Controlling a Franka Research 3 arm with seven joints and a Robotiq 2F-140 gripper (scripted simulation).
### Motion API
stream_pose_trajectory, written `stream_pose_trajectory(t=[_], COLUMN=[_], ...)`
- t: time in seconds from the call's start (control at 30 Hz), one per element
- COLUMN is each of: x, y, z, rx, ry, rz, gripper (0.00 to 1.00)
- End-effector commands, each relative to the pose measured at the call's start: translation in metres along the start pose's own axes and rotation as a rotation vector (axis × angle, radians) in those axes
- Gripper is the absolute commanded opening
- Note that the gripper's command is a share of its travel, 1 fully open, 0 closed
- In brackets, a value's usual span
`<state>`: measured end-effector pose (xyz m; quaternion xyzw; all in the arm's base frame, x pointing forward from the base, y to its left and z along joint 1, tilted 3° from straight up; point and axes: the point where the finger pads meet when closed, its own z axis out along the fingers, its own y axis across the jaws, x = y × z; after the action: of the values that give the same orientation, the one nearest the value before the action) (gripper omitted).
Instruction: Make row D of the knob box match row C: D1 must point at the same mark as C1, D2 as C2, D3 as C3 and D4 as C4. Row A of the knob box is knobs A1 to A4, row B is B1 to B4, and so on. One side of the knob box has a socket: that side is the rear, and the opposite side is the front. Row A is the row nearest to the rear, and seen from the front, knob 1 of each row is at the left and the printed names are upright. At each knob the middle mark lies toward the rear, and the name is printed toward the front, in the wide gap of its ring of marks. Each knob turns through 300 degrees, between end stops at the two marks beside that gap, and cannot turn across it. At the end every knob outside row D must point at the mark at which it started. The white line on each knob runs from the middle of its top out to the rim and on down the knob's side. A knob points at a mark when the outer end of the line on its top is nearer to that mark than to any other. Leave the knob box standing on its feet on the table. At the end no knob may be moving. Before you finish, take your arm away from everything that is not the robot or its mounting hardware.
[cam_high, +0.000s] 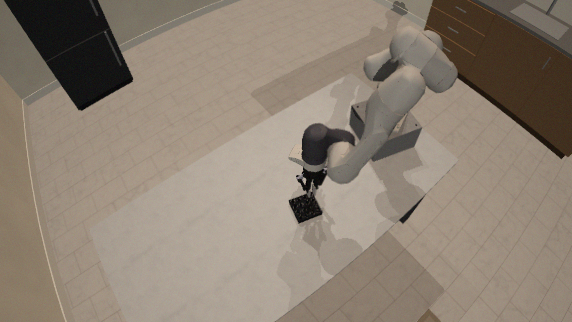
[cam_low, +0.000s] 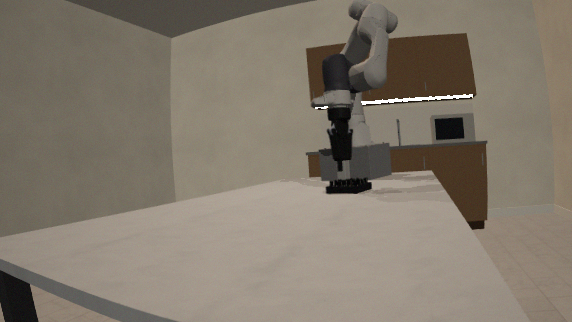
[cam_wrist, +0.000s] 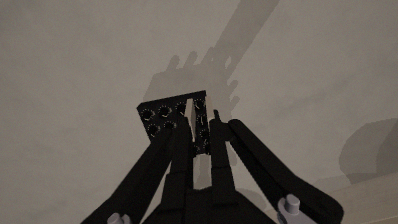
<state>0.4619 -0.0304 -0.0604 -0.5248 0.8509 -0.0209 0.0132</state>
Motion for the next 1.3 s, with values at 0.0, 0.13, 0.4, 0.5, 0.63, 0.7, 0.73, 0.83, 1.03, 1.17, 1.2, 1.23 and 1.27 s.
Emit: stream_pose_trajectory(t=[0.0,0.13,0.4,0.5,0.63,0.7,0.73,0.83,1.03,1.17,1.2,1.23,1.27], x=[-0.0005,-0.0005,-0.0005,-0.0005,-0.0005,-0.0005,-0.0005,-0.0005,-0.0005,-0.0005,-0.0005,-0.0005,-0.0005], y=[-0.0013,-0.0013,-0.0013,-0.0013,-0.0013,-0.0013,-0.0013,-0.0013,-0.0013,-0.0013,-0.0013,-0.0013,-0.0013], z=[0.0003,0.0003,0.0003,0.0003,0.0003,0.0003,0.0003,0.0003,0.0003,0.0003,0.0003,0.0003,0.0003], rx=[0.005,0.005,0.005,0.005,0.005,0.005,0.005,0.005,0.005,0.005,0.005,0.005,0.005], ry=[-0.001,-0.001,-0.001,-0.001,-0.001,-0.001,-0.001,-0.001,-0.001,-0.001,-0.001,-0.001,-0.001], rz=[-0.005,-0.005,-0.005,-0.005,-0.005,-0.005,-0.005,-0.005,-0.005,-0.005,-0.005,-0.005,-0.005], gripper=[0.12,0.12,0.12,0.12,0.12,0.12,0.12,0.12,0.12,0.05,0.05,0.05,0.05])
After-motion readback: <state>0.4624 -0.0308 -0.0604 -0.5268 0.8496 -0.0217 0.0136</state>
